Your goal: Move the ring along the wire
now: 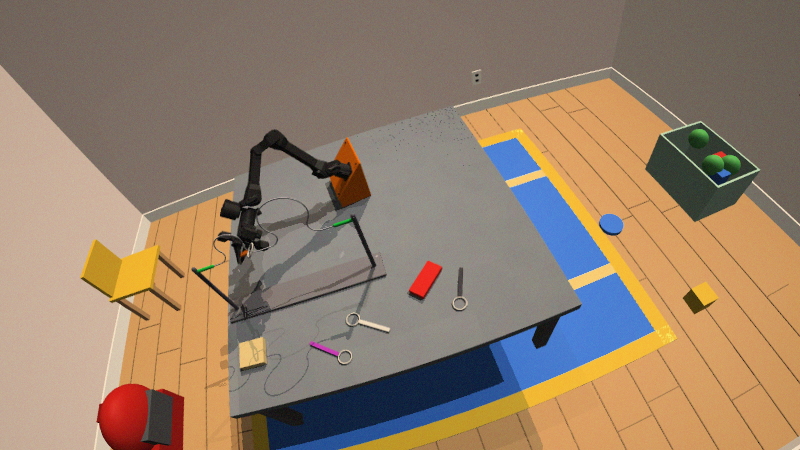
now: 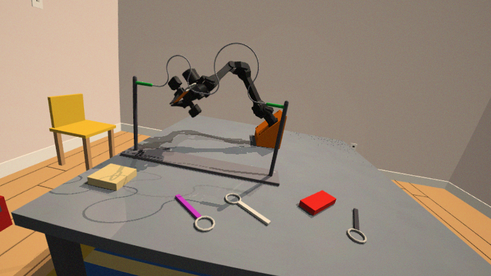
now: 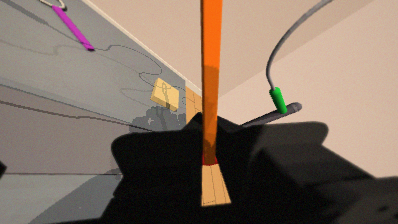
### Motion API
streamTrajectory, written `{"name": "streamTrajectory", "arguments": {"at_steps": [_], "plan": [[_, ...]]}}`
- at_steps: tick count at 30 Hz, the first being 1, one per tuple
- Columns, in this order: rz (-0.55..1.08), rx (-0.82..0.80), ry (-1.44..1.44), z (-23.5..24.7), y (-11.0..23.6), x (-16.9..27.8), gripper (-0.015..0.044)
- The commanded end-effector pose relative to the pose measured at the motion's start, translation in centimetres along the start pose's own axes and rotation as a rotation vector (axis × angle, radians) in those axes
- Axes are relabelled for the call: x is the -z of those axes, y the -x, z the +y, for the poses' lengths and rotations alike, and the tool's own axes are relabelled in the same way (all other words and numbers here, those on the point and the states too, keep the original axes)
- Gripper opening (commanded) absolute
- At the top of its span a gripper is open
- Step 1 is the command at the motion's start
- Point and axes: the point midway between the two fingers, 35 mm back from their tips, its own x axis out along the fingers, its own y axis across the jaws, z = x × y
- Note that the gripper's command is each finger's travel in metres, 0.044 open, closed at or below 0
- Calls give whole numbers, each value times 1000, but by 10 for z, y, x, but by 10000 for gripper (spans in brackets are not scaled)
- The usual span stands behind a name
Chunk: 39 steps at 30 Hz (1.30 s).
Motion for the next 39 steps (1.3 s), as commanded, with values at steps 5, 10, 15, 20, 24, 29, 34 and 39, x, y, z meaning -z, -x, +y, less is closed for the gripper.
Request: {"name": "streamTrajectory", "arguments": {"at_steps": [5, 10, 15, 20, 24, 29, 34, 39], "plan": [[6, -107, -182, 32, 1, -2, -150], [7, -167, -287, 49, 4, -6, -150], [7, -223, -386, 65, 7, -11, -150], [8, -274, -476, 79, 11, -18, -150], [8, -310, -538, 89, 14, -23, -150], [7, -351, -610, 100, 19, -31, -150], [7, -377, -655, 108, 22, -37, -150], [6, -394, -684, 114, 25, -43, -150]]}}
